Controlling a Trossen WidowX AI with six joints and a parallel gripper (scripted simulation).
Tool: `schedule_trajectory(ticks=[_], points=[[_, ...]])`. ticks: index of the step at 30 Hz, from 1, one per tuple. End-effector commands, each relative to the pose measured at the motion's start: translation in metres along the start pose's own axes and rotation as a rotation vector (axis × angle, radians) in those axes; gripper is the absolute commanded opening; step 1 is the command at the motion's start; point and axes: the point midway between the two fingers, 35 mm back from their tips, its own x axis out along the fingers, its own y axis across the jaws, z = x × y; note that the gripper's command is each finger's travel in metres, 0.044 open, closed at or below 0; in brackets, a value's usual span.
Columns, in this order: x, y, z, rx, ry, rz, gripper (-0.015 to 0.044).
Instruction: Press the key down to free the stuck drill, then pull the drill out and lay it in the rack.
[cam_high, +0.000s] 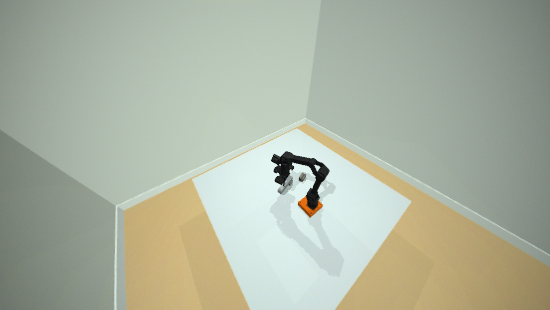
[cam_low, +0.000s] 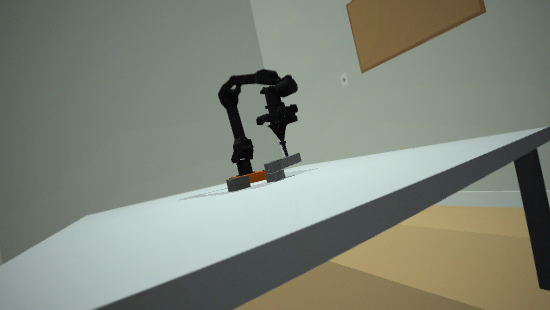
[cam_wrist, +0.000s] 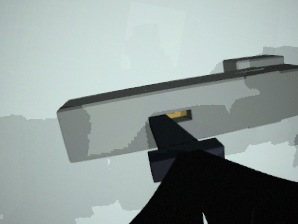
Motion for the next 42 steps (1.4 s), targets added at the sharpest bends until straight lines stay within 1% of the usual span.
schedule_trajectory(ticks=[1,42], points=[[0.005,0.000,0.000,0.000,0.012,0.005,0.0000],[0.018,0.001,-0.003,0.000,0.012,0.005,0.0000]])
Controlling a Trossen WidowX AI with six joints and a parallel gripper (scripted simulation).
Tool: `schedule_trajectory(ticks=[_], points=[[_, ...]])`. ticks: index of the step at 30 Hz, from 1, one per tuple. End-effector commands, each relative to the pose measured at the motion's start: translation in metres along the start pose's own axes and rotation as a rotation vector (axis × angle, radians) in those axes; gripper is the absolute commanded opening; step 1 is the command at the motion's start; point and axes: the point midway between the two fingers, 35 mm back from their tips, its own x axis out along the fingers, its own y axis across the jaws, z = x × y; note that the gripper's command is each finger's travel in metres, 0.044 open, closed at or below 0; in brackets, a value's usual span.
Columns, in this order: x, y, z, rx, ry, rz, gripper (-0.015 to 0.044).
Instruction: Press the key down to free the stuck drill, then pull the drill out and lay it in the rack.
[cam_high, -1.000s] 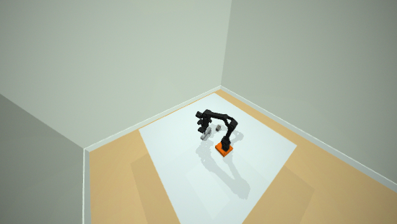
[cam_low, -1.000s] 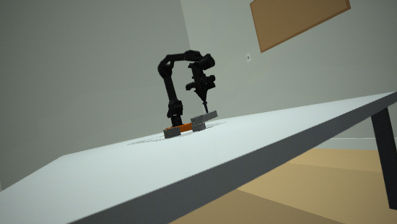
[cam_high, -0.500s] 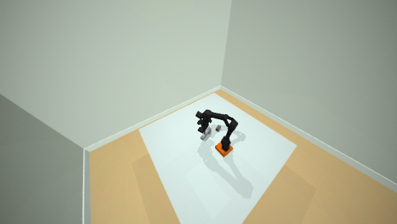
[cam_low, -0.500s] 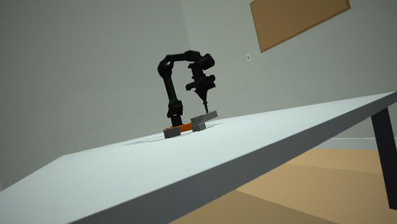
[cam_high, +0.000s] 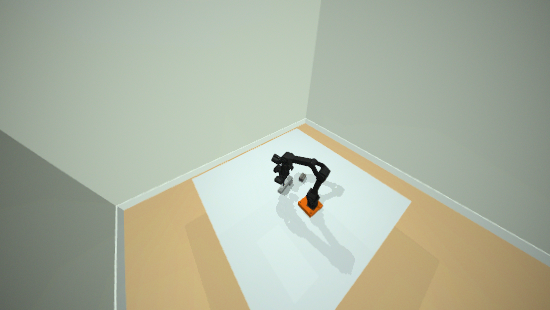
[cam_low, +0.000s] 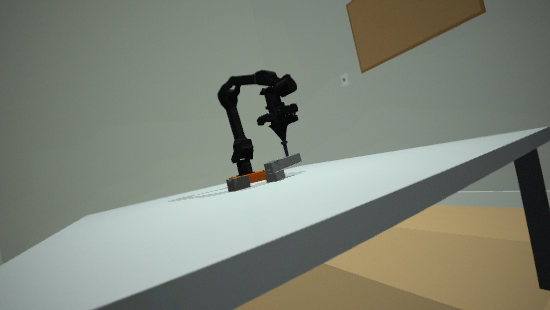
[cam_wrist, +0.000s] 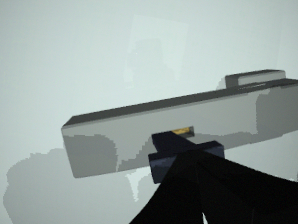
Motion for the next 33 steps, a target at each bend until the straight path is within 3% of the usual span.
schedule_trajectory(ticks=[1,33], points=[[0.016,0.001,-0.009,-0.002,0.057,0.003,0.0000],[0.028,0.002,-0.012,-0.002,0.057,0.003,0.0000]])
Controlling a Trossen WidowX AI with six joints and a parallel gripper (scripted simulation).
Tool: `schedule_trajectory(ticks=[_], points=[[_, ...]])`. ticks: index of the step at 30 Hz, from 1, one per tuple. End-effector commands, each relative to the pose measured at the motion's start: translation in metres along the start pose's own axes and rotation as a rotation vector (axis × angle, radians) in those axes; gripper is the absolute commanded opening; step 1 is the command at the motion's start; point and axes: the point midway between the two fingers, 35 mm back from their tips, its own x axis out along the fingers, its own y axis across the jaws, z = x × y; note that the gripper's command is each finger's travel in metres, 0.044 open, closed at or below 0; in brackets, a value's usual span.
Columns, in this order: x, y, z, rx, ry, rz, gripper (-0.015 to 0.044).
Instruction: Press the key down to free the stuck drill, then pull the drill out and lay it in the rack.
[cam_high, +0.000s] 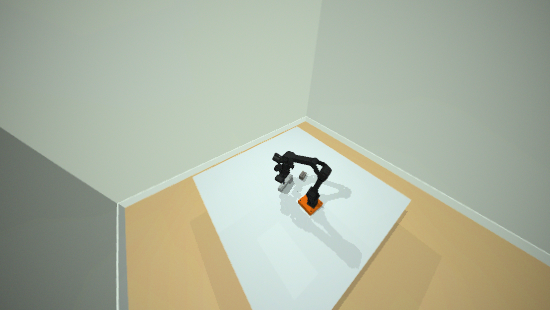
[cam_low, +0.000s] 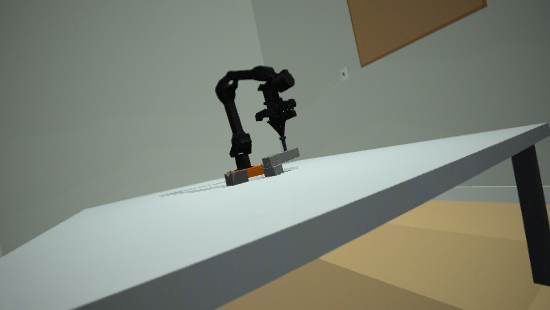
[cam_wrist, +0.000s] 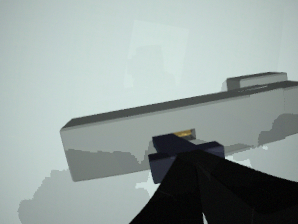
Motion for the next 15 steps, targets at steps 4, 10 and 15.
schedule_trajectory(ticks=[4,10,15], points=[[0.025,0.002,-0.011,-0.001,0.073,0.005,0.0000],[0.027,0.002,-0.011,-0.001,0.073,0.005,0.0000],[0.018,0.002,-0.008,-0.001,0.073,0.005,0.0079]])
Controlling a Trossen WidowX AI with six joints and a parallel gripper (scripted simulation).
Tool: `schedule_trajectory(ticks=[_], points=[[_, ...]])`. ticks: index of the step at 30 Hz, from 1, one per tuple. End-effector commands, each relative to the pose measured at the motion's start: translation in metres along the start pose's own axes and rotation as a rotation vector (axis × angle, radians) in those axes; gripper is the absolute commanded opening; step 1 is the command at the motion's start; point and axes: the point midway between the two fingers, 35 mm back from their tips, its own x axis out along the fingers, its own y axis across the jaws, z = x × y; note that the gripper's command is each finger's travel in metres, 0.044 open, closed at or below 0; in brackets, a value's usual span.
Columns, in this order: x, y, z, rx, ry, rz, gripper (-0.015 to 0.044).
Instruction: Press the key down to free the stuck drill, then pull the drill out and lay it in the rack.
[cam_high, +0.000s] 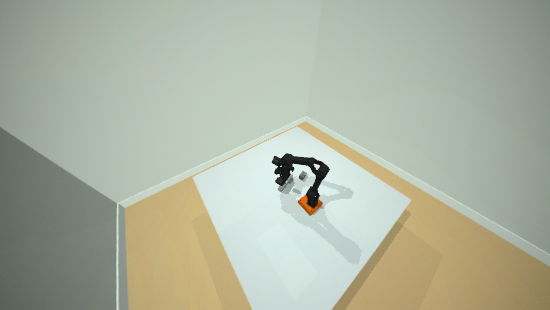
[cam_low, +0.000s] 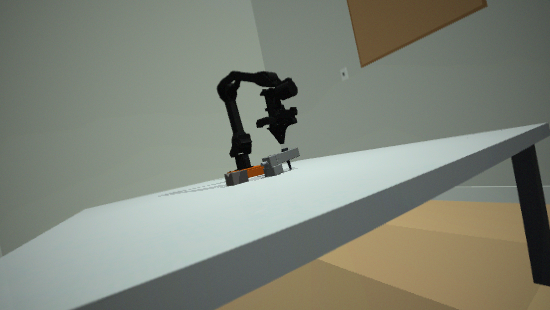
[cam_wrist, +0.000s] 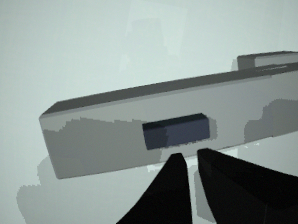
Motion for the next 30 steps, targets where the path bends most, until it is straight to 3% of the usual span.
schedule_trajectory(ticks=[1,8,14,30], points=[[-0.010,0.000,0.002,0.004,0.012,0.003,0.0105],[-0.072,-0.001,0.009,0.004,0.012,0.003,0.0289],[-0.060,-0.012,0.014,-0.101,-0.001,-0.003,0.0440],[0.018,-0.123,0.015,-1.169,0.018,-0.007,0.0440]])
